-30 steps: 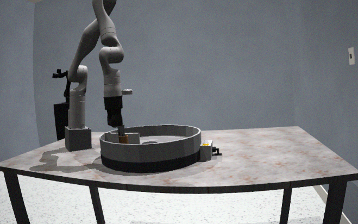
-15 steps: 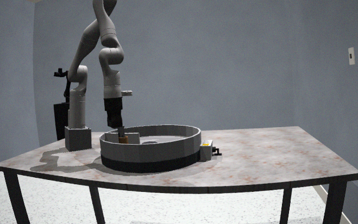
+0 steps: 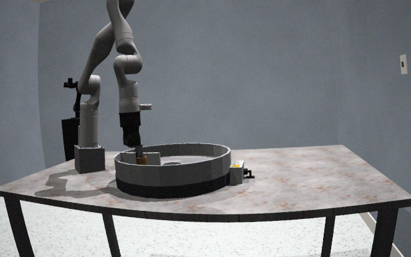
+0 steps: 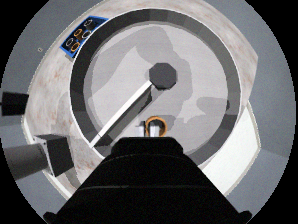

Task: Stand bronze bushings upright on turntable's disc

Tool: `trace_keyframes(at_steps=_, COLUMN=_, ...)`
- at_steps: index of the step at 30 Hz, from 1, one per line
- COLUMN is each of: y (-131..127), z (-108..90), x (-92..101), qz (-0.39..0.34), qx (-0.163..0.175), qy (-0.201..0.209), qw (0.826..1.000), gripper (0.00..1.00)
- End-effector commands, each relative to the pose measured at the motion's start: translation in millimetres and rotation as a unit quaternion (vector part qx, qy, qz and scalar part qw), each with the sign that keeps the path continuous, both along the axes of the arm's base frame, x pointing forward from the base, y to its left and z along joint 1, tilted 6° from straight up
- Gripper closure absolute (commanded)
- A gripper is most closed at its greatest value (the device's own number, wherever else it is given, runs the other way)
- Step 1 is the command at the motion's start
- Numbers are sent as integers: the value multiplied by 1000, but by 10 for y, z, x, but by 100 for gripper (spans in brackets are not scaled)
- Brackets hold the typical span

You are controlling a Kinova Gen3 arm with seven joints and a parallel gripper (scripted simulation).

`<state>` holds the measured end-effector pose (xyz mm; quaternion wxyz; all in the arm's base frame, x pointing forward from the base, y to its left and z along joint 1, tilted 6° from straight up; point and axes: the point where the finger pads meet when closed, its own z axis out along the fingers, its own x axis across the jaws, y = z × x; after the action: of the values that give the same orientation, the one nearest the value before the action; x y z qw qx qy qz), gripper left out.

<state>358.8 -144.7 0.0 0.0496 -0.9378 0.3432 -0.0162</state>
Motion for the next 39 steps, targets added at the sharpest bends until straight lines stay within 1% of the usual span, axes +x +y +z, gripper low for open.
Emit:
trace_keyframes(at_steps=1, y=-3, z=6, x=5, qz=0, qx=0, qy=-1, qw=1000, gripper=100)
trace_keyframes(at_steps=21, y=-3, z=2, x=5, qz=0, qx=0, qy=-1, qw=1000, gripper=100)
trace_keyframes(at_steps=39, y=1, z=-45, x=8, qz=0, qx=0, qy=-1, qw=1000, gripper=100)
